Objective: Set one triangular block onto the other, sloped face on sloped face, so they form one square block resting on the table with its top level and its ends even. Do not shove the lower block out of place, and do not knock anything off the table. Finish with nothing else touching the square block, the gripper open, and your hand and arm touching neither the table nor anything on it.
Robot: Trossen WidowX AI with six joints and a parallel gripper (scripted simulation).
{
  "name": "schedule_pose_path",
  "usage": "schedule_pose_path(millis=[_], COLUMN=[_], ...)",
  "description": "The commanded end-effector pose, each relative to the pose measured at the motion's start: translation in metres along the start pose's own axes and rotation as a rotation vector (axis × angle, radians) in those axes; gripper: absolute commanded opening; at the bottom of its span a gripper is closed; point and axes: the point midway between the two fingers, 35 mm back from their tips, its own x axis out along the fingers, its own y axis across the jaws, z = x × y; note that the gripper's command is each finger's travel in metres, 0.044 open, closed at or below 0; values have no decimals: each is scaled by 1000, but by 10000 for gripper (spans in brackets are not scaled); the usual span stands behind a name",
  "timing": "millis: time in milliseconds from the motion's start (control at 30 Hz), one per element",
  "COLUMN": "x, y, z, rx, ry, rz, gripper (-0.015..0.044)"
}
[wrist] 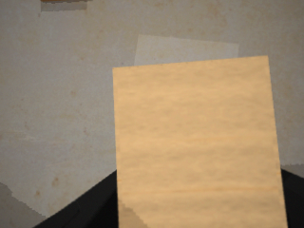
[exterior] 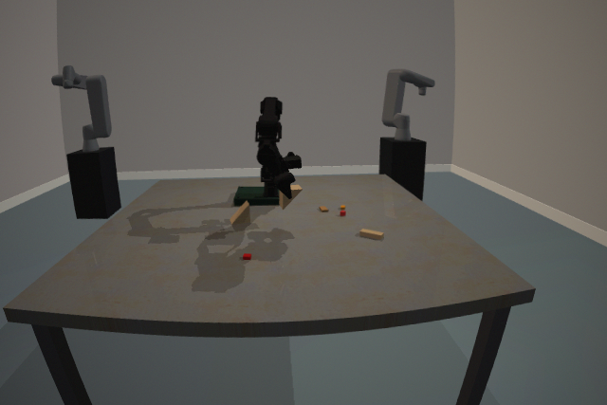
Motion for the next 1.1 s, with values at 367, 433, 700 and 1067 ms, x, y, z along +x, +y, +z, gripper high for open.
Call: schedule_pose_path(millis=[367, 433, 700, 1067], x=[-16, -21, -43, -72], y=[-1, -1, 2, 14], z=[-16, -24, -55, -97], rx=[-61, -60, -52, -37], ry=[4, 13, 43, 83], rz=[-54, -66, -96, -124], gripper=[0, 0, 0, 0])
